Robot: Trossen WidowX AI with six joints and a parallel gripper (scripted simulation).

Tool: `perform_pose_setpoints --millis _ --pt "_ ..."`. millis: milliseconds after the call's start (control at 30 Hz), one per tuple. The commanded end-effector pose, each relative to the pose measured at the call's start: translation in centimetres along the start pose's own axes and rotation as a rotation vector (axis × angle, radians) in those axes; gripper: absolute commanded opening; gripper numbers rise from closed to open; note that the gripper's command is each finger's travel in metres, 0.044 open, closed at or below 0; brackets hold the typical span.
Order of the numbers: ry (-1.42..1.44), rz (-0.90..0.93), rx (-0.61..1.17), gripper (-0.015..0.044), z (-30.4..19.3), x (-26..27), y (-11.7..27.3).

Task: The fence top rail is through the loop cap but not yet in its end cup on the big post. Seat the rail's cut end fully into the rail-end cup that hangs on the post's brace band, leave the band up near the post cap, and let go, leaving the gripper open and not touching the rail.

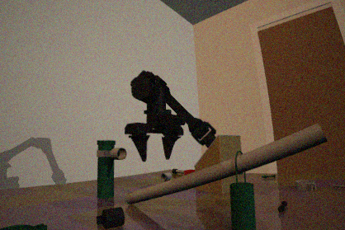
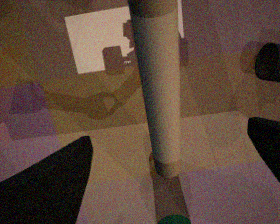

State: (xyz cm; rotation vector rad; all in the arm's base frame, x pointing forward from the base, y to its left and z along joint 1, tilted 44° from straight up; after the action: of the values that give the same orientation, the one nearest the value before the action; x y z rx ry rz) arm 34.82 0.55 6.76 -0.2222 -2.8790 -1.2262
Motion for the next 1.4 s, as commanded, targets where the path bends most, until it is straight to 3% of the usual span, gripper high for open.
perform_pose_setpoints --millis 0,233,1367 --pt "0.033 0.004 -0.010 0.0440 0.0 -0.2 0.1" --pt "0.033 0.004 -0.008 0.0440 0.0 -0.2 -3.4" --pt "0.033 0.004 -0.008 0.0440 0.1 -0.2 -8.5"
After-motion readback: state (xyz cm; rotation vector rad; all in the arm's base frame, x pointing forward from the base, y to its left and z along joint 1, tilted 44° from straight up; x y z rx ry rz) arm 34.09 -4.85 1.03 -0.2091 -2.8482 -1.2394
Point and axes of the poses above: the point midway between the two fingers, 35 mm back from their tips, its own y axis back along the fingers, its own x axis across the jaws, z = x × y, the point moved 9 cm from there along y, back along the fingers, and after that the axes turned 3 degrees about y, right-handed, at the moved point
